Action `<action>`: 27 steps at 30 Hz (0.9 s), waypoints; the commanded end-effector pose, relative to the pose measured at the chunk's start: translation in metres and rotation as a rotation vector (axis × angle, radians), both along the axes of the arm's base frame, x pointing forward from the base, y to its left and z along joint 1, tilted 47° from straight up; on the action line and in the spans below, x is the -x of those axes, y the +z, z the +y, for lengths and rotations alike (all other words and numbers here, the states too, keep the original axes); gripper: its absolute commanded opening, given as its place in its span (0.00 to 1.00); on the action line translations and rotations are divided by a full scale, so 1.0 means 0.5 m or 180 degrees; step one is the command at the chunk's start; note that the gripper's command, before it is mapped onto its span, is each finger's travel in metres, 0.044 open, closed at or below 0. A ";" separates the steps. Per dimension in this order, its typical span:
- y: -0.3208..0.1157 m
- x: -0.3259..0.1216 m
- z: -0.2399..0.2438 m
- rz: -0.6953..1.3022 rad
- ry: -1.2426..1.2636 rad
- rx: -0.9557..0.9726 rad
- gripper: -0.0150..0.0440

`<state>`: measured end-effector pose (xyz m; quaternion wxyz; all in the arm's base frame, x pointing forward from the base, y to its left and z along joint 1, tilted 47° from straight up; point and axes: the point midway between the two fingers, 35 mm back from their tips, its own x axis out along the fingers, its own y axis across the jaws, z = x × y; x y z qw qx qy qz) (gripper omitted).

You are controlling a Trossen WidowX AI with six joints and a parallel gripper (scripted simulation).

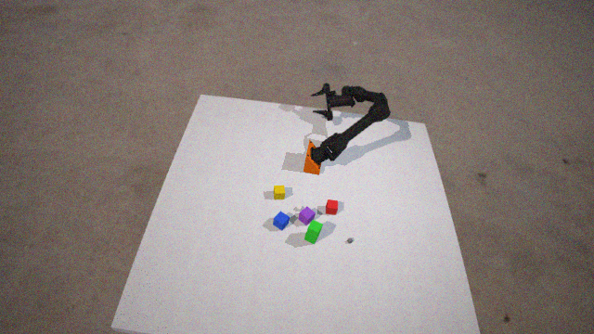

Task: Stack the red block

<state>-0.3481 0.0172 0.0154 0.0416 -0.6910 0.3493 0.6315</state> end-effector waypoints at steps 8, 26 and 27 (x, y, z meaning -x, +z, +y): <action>0.034 0.030 0.061 0.0241 -0.0450 -0.0156 1.00; 0.225 0.062 0.318 0.1187 -0.2220 -0.0626 1.00; 0.237 0.060 0.332 0.1242 -0.2317 -0.0647 1.00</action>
